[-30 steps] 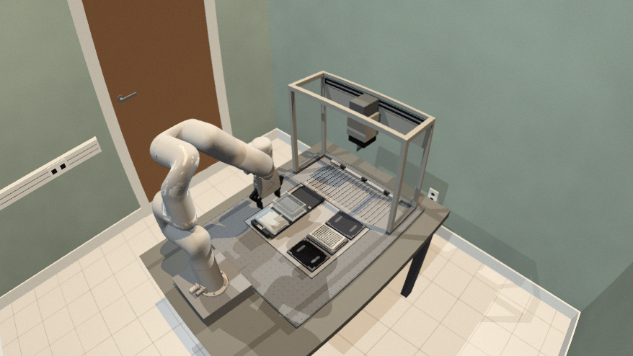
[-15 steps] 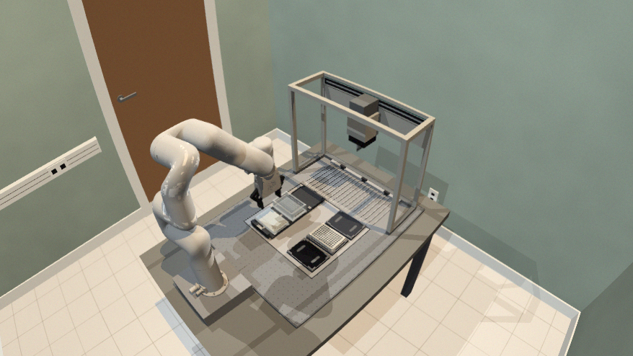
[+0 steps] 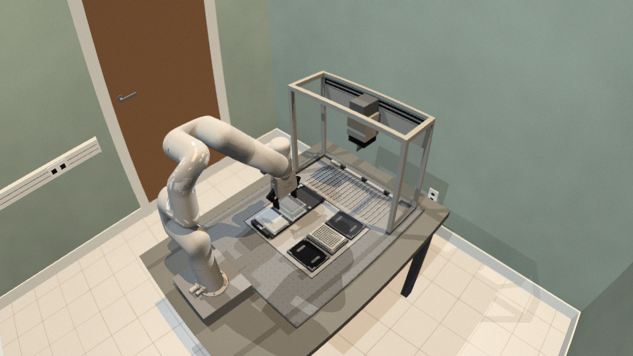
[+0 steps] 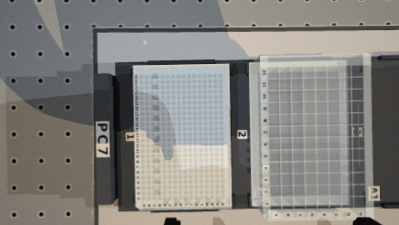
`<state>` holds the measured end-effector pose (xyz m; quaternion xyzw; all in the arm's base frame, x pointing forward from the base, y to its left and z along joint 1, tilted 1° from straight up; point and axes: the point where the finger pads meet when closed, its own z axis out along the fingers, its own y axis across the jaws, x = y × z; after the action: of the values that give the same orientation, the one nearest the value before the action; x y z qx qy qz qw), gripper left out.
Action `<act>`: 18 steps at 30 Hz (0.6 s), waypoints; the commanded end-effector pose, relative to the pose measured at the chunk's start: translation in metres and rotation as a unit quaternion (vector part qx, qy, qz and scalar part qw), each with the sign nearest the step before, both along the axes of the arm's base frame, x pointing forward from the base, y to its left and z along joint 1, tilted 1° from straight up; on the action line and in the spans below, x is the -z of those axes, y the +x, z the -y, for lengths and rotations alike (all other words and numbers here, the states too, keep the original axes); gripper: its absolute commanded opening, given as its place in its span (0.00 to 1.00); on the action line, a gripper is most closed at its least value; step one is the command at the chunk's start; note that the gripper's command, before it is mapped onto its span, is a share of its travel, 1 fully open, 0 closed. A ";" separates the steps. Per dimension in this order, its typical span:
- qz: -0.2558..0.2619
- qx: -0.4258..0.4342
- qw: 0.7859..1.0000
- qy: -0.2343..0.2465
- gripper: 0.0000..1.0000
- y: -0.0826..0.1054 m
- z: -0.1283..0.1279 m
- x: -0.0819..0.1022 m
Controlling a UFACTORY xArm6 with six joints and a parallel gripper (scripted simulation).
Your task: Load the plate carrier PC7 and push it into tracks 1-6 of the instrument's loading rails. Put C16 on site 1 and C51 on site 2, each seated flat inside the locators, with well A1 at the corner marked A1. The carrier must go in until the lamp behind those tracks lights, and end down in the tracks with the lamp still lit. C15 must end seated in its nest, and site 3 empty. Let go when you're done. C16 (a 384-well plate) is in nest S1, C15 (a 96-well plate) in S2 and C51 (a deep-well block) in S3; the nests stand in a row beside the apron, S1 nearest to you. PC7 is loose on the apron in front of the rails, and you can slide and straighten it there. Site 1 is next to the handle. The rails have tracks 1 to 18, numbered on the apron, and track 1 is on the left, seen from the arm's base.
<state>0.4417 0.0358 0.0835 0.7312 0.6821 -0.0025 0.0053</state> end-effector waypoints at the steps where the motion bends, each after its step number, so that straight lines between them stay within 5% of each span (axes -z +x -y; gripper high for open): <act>1: 0.001 0.000 1.000 0.000 1.00 0.014 0.014 0.000; 11: 0.001 0.000 1.000 0.000 1.00 0.048 0.051 0.004; 18: 0.001 0.000 1.000 0.000 1.00 0.050 0.053 0.004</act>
<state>0.4894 -0.0163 0.0782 0.7314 0.6819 -0.0027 0.0049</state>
